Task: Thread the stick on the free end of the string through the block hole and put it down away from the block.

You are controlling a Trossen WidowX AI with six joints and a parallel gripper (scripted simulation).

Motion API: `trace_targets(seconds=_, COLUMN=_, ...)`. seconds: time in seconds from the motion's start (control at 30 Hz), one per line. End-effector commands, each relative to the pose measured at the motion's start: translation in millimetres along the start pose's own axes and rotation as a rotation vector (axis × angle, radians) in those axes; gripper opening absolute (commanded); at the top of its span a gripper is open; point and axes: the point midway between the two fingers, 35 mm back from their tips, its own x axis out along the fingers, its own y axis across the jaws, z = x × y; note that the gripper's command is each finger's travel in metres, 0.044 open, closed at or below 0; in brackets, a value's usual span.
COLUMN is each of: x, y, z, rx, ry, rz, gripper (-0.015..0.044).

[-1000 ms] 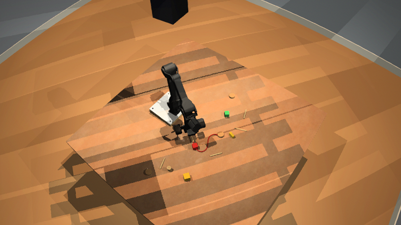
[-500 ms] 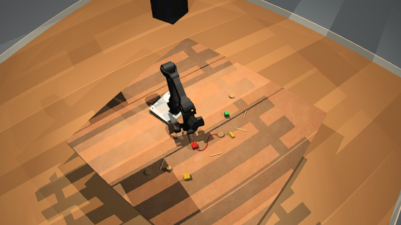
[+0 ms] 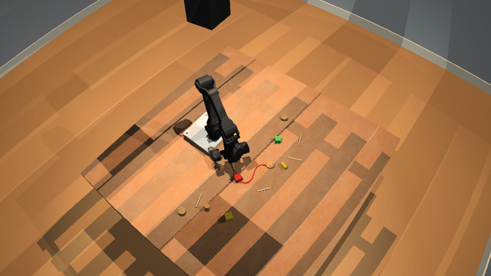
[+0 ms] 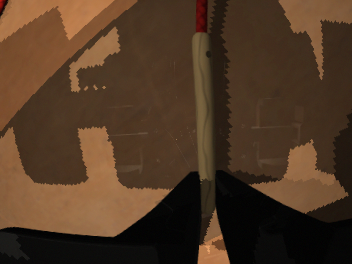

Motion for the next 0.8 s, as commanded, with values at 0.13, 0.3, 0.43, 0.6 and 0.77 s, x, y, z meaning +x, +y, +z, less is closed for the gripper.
trace_targets(seconds=0.13, x=-2, y=0, z=1, rx=-0.001, ry=0.0, rz=0.0, gripper=0.0184)
trace_targets(seconds=0.3, x=-60, y=1, z=6, rx=0.0, ry=-0.001, rz=0.0, gripper=0.021)
trace_targets(seconds=0.43, x=-80, y=1, z=3, rx=0.0, ry=0.0, rz=0.0, gripper=0.021)
trace_targets(seconds=0.6, x=-75, y=1, z=4, rx=0.004, ry=-0.002, rz=-0.001, gripper=0.0236)
trace_targets(seconds=0.77, x=-75, y=1, z=4, rx=0.004, ry=-0.002, rz=-0.001, gripper=0.0368)
